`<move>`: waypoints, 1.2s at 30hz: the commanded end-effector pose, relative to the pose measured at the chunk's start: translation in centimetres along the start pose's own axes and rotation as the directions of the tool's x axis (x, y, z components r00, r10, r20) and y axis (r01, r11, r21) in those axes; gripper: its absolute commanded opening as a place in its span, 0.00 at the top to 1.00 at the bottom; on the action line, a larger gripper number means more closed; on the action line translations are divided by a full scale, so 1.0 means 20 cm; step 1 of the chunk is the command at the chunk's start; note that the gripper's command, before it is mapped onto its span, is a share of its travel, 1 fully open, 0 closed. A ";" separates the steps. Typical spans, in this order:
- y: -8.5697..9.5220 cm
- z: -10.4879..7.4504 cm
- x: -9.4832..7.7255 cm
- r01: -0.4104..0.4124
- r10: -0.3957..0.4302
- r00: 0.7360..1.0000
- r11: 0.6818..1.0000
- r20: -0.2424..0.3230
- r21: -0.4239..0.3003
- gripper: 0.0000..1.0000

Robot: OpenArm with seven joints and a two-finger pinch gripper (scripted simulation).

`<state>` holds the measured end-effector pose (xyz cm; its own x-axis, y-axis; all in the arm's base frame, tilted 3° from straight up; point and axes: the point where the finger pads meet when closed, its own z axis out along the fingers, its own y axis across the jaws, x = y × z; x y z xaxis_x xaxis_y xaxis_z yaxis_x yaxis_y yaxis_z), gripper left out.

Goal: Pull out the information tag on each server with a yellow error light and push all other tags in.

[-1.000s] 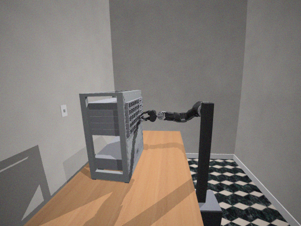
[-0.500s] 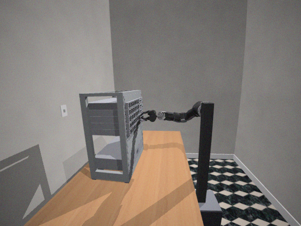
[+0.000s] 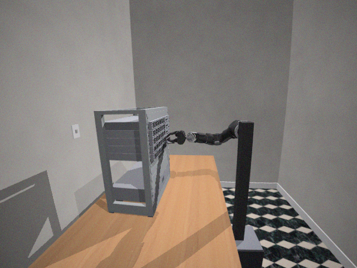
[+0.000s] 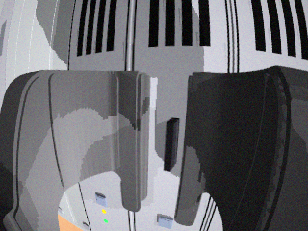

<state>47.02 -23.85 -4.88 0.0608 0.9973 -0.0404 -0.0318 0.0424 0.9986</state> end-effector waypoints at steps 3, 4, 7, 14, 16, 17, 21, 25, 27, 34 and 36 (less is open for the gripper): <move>0.01 0.01 0.00 0.000 0.000 1.000 1.000 0.001 -0.002 0.90; 0.01 0.01 0.00 0.000 0.000 1.000 1.000 0.001 -0.002 0.90; 0.01 0.02 0.00 0.000 0.000 1.000 1.000 0.001 -0.002 0.90; 0.01 0.04 0.00 0.000 0.000 1.000 1.000 -0.001 -0.003 0.90; 0.01 0.04 0.00 0.000 0.000 1.000 1.000 -0.001 -0.003 0.90; 0.01 0.04 0.00 0.000 0.000 1.000 1.000 -0.001 -0.003 0.90; 0.01 0.04 0.00 0.000 0.000 1.000 1.000 -0.001 -0.003 0.90; 0.01 0.04 0.00 0.000 0.000 1.000 1.000 -0.001 -0.003 0.90; 0.01 0.04 0.00 0.000 0.000 1.000 1.000 -0.001 -0.003 1.00; 0.01 0.04 0.00 0.000 0.000 1.000 1.000 -0.001 -0.003 1.00; 0.01 0.04 0.00 0.000 0.000 1.000 1.000 -0.001 -0.003 1.00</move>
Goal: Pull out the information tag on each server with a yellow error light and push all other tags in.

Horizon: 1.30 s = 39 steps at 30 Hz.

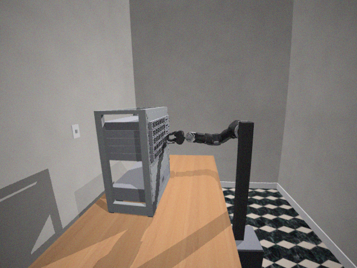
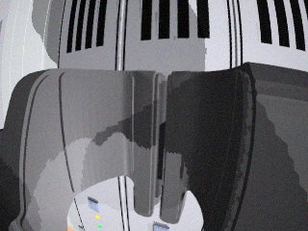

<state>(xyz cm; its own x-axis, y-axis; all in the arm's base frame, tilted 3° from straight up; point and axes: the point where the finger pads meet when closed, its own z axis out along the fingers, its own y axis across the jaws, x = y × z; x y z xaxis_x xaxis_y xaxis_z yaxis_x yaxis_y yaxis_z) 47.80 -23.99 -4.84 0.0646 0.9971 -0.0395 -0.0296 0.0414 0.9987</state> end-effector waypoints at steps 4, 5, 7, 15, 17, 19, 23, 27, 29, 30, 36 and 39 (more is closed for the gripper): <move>0.01 0.00 0.01 0.001 -0.001 1.000 1.000 -0.005 -0.005 1.00; 0.01 0.00 0.01 0.001 -0.001 1.000 1.000 -0.005 -0.005 1.00; 0.01 0.00 0.01 0.001 -0.001 1.000 1.000 -0.005 -0.005 1.00; 0.01 0.00 0.01 0.001 -0.001 1.000 1.000 -0.005 -0.005 1.00; 0.01 0.00 0.01 0.001 -0.001 1.000 1.000 -0.005 -0.005 1.00; 0.01 0.00 0.01 0.001 -0.001 1.000 1.000 -0.005 -0.005 1.00; 0.01 0.00 0.01 0.001 -0.001 1.000 1.000 -0.005 -0.005 1.00; 0.02 -0.01 0.01 0.001 -0.001 1.000 1.000 -0.007 -0.007 1.00; 0.02 -0.04 0.01 0.001 -0.001 1.000 1.000 -0.007 -0.007 1.00; 0.02 -0.05 0.01 0.001 -0.001 1.000 1.000 -0.007 -0.008 1.00; 0.02 -0.06 0.01 0.001 -0.001 1.000 1.000 -0.007 -0.008 1.00; 0.02 -0.06 0.01 0.001 -0.001 1.000 1.000 -0.007 -0.008 1.00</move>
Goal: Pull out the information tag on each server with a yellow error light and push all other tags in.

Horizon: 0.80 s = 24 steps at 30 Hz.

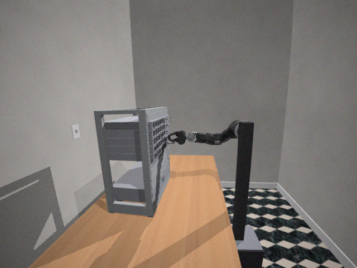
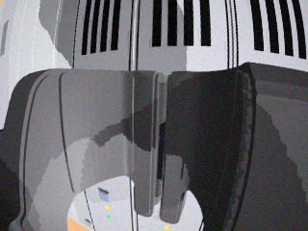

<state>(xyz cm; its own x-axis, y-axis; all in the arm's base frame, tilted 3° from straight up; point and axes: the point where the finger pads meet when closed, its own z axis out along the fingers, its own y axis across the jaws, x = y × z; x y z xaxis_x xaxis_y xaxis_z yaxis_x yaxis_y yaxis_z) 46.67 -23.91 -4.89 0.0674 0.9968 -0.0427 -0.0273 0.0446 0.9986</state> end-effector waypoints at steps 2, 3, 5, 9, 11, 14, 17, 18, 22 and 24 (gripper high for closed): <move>0.02 0.00 0.01 -0.002 0.002 1.000 1.000 -0.010 -0.010 1.00; 0.02 0.00 0.01 -0.002 0.002 1.000 1.000 -0.010 -0.010 1.00; 0.02 -0.02 0.01 -0.002 0.002 1.000 1.000 -0.010 -0.010 1.00; 0.02 -0.06 0.01 -0.002 0.002 1.000 1.000 -0.010 -0.010 1.00; 0.02 -0.06 0.01 -0.002 0.002 1.000 1.000 -0.010 -0.010 1.00; 0.02 -0.06 0.01 -0.002 0.002 1.000 1.000 -0.010 -0.010 1.00; 0.02 -0.06 0.01 -0.002 0.002 1.000 1.000 -0.010 -0.010 1.00; 0.02 -0.06 0.01 -0.002 0.002 1.000 1.000 -0.010 -0.010 1.00; 0.02 -0.08 0.01 -0.002 0.002 1.000 1.000 -0.010 -0.010 1.00; 0.02 -0.10 0.01 -0.002 0.002 1.000 1.000 -0.010 -0.010 1.00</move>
<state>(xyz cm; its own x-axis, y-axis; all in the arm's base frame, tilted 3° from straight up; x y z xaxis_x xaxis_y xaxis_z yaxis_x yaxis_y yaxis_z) 44.77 -23.78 -4.98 0.0678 0.9965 -0.0492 -0.0227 0.0508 0.9984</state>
